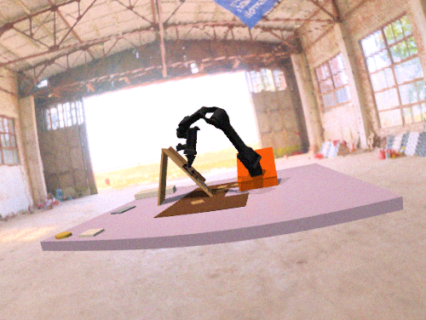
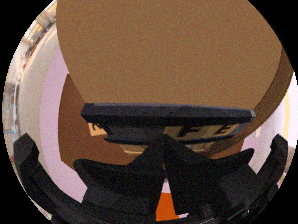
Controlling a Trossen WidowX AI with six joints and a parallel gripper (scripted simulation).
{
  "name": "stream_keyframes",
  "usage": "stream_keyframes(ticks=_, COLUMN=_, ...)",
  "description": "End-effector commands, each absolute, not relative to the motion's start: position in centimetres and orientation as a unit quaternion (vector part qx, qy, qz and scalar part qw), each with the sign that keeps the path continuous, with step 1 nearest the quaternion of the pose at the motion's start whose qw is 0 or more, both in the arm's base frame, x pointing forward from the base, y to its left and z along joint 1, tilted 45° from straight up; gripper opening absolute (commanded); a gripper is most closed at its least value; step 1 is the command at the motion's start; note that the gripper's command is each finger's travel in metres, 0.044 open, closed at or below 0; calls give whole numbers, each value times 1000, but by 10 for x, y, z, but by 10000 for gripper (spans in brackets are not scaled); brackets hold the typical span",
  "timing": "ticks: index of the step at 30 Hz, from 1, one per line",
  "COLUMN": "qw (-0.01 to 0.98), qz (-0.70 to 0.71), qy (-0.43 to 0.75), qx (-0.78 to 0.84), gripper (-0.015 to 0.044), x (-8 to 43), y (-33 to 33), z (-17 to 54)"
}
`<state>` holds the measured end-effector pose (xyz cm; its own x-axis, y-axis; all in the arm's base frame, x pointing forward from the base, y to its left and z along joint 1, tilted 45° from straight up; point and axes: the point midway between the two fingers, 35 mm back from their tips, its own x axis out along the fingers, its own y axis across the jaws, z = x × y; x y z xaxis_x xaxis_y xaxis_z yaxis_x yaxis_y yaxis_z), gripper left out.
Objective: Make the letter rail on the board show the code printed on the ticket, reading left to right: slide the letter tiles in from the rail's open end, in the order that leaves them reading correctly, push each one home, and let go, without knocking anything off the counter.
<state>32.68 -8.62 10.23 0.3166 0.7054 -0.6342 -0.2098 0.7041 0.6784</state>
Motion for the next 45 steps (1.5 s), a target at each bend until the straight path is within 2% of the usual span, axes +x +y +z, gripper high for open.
stream_keyframes(ticks=1, qw=773, qz=296, qy=506, qx=244, gripper=0, x=321, y=-89, z=104)
stream_keyframes(ticks=14, qw=772, qz=296, qy=506, qx=244, gripper=0, x=307, y=-96, z=107)
stream_keyframes(ticks=20, qw=835, qz=339, qy=410, qx=141, gripper=157, x=274, y=-118, z=122)
stream_keyframes(ticks=31, qw=907, qz=329, qy=182, qx=-189, gripper=440, x=195, y=-140, z=153)
stream_keyframes(ticks=38, qw=873, qz=257, qy=96, qx=-404, gripper=440, x=161, y=-141, z=165)
stream_keyframes(ticks=45, qw=870, qz=253, qy=94, qx=-412, gripper=440, x=159, y=-140, z=166)
